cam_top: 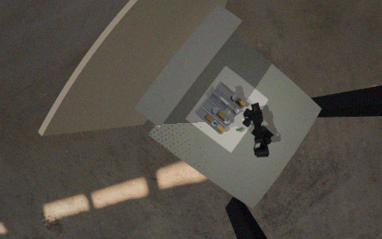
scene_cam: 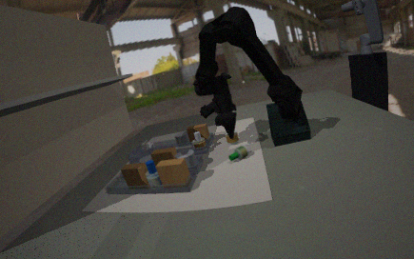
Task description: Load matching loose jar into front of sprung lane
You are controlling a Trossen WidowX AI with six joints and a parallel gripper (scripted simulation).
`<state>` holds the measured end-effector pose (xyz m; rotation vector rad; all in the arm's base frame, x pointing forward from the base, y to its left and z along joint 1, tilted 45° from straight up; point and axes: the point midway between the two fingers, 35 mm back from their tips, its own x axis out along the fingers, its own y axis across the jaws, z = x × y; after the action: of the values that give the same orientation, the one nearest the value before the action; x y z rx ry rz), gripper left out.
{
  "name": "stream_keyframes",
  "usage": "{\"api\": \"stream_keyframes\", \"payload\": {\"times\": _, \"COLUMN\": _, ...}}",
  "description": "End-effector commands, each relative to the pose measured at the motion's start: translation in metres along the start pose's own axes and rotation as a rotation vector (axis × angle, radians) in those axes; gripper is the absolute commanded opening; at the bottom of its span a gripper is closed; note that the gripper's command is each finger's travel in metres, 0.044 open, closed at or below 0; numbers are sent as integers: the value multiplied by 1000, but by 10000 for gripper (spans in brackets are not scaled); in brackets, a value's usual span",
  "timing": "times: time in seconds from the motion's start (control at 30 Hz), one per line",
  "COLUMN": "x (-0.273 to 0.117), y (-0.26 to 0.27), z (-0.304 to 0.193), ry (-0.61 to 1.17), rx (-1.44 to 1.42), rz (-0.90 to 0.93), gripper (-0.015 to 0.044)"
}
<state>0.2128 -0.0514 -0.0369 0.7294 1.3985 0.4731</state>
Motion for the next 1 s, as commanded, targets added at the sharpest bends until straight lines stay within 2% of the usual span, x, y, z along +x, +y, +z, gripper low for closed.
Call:
{"api": "stream_keyframes", "payload": {"times": 0.0, "x": -19, "y": -4, "z": 6, "ry": -10, "rx": -6, "rz": -11, "gripper": 0}}
{"api": "stream_keyframes", "payload": {"times": 0.5, "x": -100, "y": -6, "z": 7, "ry": -8, "rx": -6, "rz": -10, "gripper": 0}}
{"api": "stream_keyframes", "payload": {"times": 0.67, "x": -99, "y": -6, "z": 10, "ry": -8, "rx": -4, "rz": -11, "gripper": 0}}
{"api": "stream_keyframes", "payload": {"times": 0.97, "x": -72, "y": 8, "z": 45, "ry": -11, "rx": 29, "rz": -15, "gripper": 0}}
